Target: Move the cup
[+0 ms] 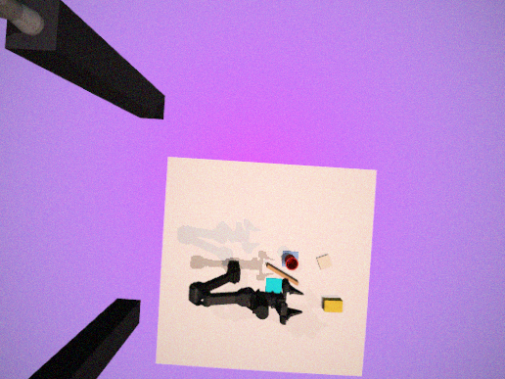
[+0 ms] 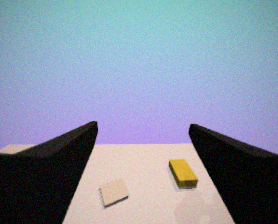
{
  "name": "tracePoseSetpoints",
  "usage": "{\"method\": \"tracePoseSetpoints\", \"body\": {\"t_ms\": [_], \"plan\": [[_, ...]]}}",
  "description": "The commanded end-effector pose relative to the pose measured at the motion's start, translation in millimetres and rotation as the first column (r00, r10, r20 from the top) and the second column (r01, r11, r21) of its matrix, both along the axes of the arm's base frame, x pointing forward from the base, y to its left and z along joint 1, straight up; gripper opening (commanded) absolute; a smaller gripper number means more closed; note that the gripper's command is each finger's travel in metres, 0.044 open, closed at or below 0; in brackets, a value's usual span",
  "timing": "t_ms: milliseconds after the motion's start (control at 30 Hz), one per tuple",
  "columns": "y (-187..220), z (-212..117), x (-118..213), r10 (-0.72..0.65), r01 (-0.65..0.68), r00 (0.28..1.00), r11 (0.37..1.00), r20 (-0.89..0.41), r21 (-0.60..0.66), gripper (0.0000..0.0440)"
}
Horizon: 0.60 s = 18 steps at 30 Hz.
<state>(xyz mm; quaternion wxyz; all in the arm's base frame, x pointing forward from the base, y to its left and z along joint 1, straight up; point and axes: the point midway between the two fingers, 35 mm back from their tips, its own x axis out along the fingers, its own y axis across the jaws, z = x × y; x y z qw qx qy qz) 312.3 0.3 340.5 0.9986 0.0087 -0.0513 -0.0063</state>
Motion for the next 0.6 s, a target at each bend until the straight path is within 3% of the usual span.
{"method": "tracePoseSetpoints", "body": {"t_ms": [0, 400, 467, 567], "plan": [[1, 1, 0, 0.003, -0.003, 1.000, 1.000, -0.001, 0.000, 0.0374], [7, 4, 8, 0.029, -0.027, 0.997, 0.999, -0.078, 0.031, 0.0063], [8, 3, 10, 0.034, -0.030, 0.995, 0.999, -0.099, 0.043, 0.0046], [11, 4, 14, 0.046, -0.038, 0.991, 0.997, -0.124, 0.067, 0.0074]]}}
